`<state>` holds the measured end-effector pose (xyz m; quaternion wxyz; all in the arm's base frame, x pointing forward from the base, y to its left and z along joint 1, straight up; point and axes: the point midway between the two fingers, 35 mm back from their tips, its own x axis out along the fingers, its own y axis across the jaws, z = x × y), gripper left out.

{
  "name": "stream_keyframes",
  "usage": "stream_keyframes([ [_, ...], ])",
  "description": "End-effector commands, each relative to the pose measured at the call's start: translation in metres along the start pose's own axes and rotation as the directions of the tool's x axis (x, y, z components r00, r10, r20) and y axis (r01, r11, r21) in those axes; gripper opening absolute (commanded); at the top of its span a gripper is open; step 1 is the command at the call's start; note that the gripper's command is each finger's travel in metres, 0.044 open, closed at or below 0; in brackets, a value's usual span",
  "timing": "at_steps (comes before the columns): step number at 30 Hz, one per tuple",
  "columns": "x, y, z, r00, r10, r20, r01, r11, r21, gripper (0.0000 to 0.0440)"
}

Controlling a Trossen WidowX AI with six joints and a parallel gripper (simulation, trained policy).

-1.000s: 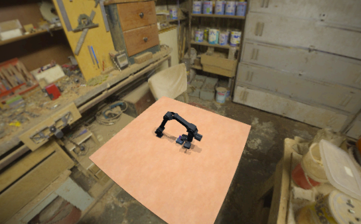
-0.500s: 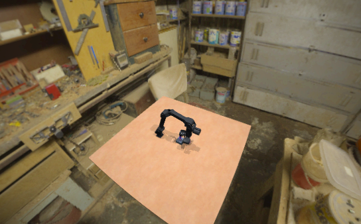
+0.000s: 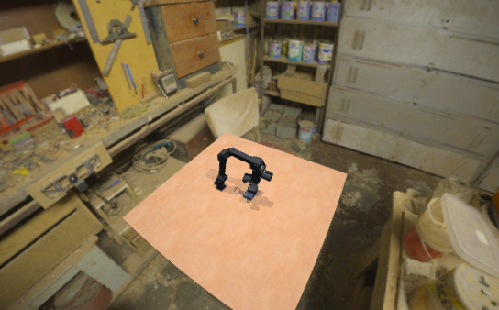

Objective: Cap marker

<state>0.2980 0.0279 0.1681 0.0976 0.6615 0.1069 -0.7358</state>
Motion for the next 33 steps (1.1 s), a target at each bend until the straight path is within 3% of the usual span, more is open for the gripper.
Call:
stream_keyframes([
  [1, -0.004, -0.004, 0.012, 1.000, -0.009, 0.010, 0.009, 1.000, -0.006, 0.0028],
  [13, -0.005, -0.017, 0.036, 0.999, -0.016, 0.027, 0.017, 1.000, -0.021, 0.0000],
  [33, 0.011, -0.024, 0.051, 0.999, -0.016, 0.039, 0.017, 1.000, -0.018, 0.0000],
])
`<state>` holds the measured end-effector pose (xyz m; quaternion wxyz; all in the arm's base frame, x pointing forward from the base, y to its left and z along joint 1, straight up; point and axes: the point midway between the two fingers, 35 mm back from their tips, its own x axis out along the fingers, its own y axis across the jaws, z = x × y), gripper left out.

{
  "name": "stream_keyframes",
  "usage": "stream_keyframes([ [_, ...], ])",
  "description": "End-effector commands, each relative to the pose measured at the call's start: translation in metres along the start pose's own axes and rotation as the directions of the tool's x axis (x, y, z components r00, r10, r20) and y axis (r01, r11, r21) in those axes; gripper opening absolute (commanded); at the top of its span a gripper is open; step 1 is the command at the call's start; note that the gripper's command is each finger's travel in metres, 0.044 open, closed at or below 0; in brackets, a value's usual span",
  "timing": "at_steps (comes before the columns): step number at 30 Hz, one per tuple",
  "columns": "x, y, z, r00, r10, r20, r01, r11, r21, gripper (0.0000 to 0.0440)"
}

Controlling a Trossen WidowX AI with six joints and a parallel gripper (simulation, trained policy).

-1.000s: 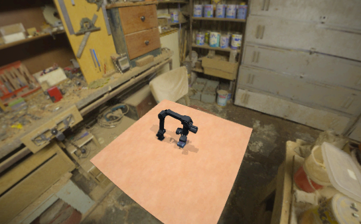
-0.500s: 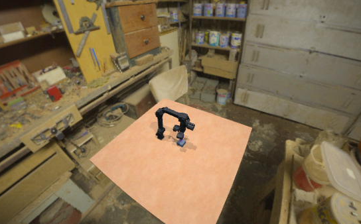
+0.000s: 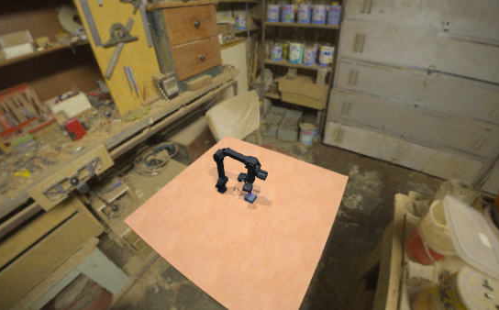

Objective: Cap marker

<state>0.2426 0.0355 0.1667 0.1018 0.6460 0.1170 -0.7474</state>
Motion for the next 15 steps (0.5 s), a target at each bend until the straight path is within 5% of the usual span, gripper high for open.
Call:
stream_keyframes([
  [1, 0.005, -0.001, 0.001, 1.000, -0.004, 0.004, 0.004, 1.000, 0.003, 0.0000],
  [15, 0.038, -0.001, 0.002, 0.999, -0.025, 0.038, 0.026, 1.000, -0.018, 0.0000],
])
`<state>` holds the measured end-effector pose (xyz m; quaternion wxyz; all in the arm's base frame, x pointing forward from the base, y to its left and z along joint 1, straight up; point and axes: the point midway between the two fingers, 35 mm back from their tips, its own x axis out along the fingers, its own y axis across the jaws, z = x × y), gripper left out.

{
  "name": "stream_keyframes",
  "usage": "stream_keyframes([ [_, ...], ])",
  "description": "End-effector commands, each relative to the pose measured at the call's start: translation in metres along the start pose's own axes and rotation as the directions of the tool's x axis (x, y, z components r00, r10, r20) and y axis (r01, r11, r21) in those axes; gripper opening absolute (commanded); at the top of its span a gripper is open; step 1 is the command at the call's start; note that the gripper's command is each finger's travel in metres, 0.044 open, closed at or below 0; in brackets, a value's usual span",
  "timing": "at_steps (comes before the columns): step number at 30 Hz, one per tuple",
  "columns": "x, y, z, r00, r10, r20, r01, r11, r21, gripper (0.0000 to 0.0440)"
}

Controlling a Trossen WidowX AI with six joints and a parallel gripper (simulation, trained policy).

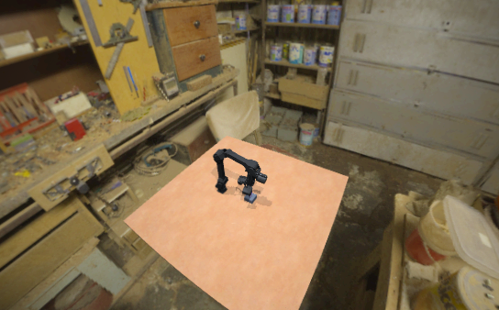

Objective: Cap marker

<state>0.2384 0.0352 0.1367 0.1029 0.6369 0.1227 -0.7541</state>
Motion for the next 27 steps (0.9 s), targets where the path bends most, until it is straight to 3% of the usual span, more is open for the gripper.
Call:
stream_keyframes([
  [1, 0.011, -0.002, 0.002, 1.000, -0.018, 0.018, 0.018, 1.000, -0.011, 0.0000],
  [8, 0.027, -0.001, 0.001, 0.999, -0.022, 0.024, 0.023, 0.999, -0.035, 0.0000],
  [13, 0.036, 0.001, 0.000, 0.999, -0.008, 0.032, 0.009, 0.999, -0.045, 0.0131],
  [21, 0.042, -0.001, 0.013, 0.997, -0.025, 0.077, 0.029, 0.998, -0.050, 0.0176],
  [27, 0.039, -0.002, 0.020, 0.997, -0.026, 0.073, 0.030, 0.998, -0.055, 0.0321],
])
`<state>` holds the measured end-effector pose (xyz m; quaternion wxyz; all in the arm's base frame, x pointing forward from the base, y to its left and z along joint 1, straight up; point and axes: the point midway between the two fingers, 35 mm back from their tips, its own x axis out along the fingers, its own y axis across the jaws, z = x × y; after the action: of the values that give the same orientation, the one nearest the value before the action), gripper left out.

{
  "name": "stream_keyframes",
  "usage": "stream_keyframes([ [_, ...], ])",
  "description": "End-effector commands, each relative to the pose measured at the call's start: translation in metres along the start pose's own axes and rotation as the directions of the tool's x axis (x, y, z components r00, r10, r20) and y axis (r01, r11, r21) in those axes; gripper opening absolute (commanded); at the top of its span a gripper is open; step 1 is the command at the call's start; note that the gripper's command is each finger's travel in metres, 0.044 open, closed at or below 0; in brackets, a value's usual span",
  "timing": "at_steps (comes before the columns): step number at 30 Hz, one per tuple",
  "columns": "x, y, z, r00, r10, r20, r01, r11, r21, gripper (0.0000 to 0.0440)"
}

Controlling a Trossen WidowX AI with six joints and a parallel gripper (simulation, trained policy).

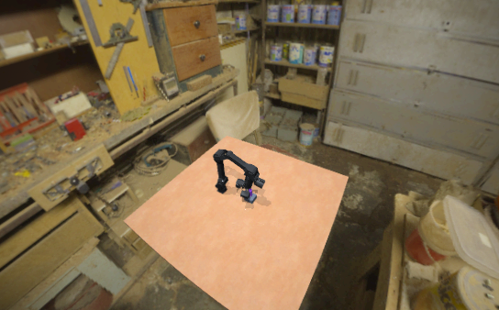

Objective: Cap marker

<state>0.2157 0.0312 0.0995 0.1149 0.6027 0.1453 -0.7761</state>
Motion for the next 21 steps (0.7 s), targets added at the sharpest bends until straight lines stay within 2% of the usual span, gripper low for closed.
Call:
stream_keyframes([
  [1, -0.001, -0.001, 0.004, 1.000, -0.003, -0.008, 0.003, 1.000, -0.006, 0.0346],
  [5, -0.003, -0.001, 0.005, 1.000, 0.006, -0.029, -0.006, 1.000, -0.008, 0.0440],
  [21, -0.043, 0.003, 0.005, 0.986, 0.052, -0.161, -0.051, 0.999, 0.013, 0.0440],
])
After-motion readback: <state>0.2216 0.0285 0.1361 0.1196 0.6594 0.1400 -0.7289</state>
